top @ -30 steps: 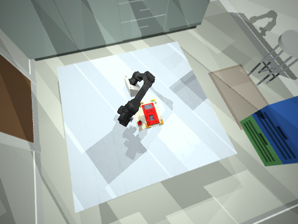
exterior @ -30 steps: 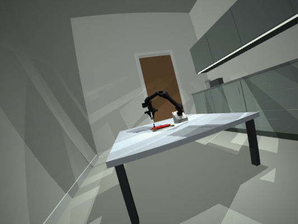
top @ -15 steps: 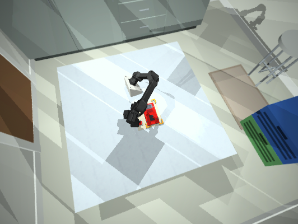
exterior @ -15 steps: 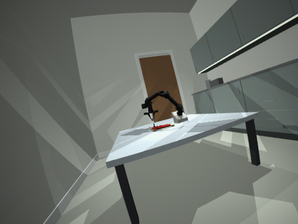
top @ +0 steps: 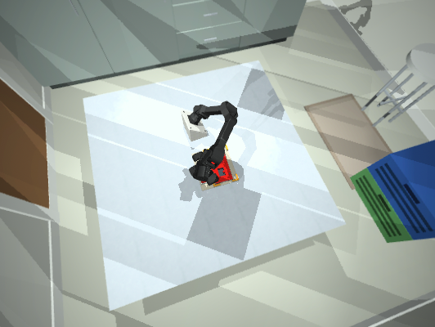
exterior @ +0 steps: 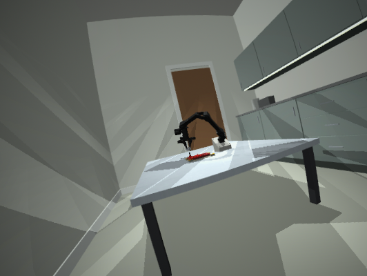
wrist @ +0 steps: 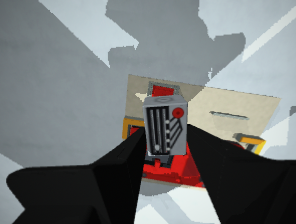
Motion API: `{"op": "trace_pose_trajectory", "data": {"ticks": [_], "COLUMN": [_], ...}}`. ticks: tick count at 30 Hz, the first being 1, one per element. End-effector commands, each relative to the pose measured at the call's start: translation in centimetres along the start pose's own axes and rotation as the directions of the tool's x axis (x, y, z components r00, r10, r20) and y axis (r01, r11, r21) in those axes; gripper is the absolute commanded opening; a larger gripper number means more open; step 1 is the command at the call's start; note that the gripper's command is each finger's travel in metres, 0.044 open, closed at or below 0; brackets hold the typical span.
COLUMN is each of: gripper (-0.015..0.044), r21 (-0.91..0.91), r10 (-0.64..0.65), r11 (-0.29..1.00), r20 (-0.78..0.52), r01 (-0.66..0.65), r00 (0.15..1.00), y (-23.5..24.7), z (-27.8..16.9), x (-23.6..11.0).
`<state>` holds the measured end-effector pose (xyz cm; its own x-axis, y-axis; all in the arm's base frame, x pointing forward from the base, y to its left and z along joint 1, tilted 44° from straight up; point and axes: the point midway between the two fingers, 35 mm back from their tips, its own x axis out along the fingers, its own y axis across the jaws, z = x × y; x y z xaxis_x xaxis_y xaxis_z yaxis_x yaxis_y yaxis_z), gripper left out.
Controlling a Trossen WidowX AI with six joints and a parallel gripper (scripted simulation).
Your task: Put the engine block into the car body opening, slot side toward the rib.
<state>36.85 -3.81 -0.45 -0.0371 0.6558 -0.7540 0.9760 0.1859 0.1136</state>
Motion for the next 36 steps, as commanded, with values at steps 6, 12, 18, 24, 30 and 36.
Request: {"op": "trace_pose_trajectory", "data": {"ticks": [6, 12, 18, 24, 30, 36], "gripper": [0.0, 0.0, 0.0, 0.0, 0.0, 0.0], "r21": [-0.326, -0.514, -0.679, -0.816, -0.917, -0.967], "r10": [0.004, 0.004, 0.004, 0.004, 0.003, 0.002], "r11": [0.945, 0.858, 0.734, 0.578, 0.397, 0.25], "r20": [-0.006, -0.011, -0.017, -0.025, -0.034, -0.041], "r01": [-0.005, -0.009, -0.015, -0.023, -0.032, -0.04], "r00": [1.0, 1.0, 1.0, 1.0, 0.999, 0.999], "y": [0.6, 0.9, 1.0, 1.0, 0.9, 0.7], "z": [-2.9, -4.6, -6.4, -8.1, -9.8, -11.0], "x": [0.8, 1.4, 2.0, 2.6, 3.2, 3.6]}}
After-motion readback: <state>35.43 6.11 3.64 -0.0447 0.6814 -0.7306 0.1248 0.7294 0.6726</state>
